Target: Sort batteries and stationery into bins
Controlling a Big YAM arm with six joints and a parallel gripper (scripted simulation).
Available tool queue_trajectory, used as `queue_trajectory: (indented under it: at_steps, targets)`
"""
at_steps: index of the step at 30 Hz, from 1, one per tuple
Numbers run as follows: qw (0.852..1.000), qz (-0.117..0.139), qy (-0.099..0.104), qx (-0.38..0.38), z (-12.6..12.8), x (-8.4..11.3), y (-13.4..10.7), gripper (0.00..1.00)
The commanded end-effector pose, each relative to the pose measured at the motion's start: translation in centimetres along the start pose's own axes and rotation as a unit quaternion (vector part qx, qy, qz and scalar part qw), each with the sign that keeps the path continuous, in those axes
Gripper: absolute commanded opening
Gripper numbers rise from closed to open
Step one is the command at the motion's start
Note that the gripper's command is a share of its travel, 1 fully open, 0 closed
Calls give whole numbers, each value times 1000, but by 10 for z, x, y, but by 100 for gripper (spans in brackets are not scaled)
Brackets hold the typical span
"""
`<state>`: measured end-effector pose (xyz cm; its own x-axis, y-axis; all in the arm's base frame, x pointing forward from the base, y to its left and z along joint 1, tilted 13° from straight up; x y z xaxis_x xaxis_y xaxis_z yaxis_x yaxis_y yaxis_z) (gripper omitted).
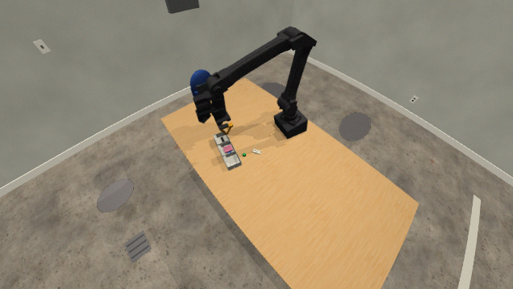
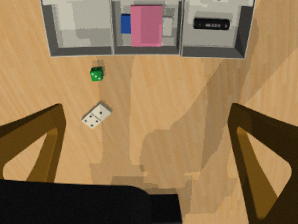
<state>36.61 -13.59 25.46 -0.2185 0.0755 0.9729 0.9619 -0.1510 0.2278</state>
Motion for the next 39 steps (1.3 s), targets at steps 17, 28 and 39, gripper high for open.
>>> queue_trajectory:
  at_steps: [17,28,39]
  targets:
    - [1000,-23,-4,1,-3,16,10,100]
    - [1000,-23,-4,1,-3,16,10,100]
    - [1000,-23,-4,1,-3,16,10,100]
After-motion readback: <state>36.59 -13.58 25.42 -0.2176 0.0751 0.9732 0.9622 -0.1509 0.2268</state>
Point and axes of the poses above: the point where the finger pads meet when closed, its own x axis back along the fingers, its own z axis across the jaws, y = z × x, the point moved 4 cm from there along x, back along the fingers, and after that the axes turned 10 degrees about x, right-handed, at the moved point
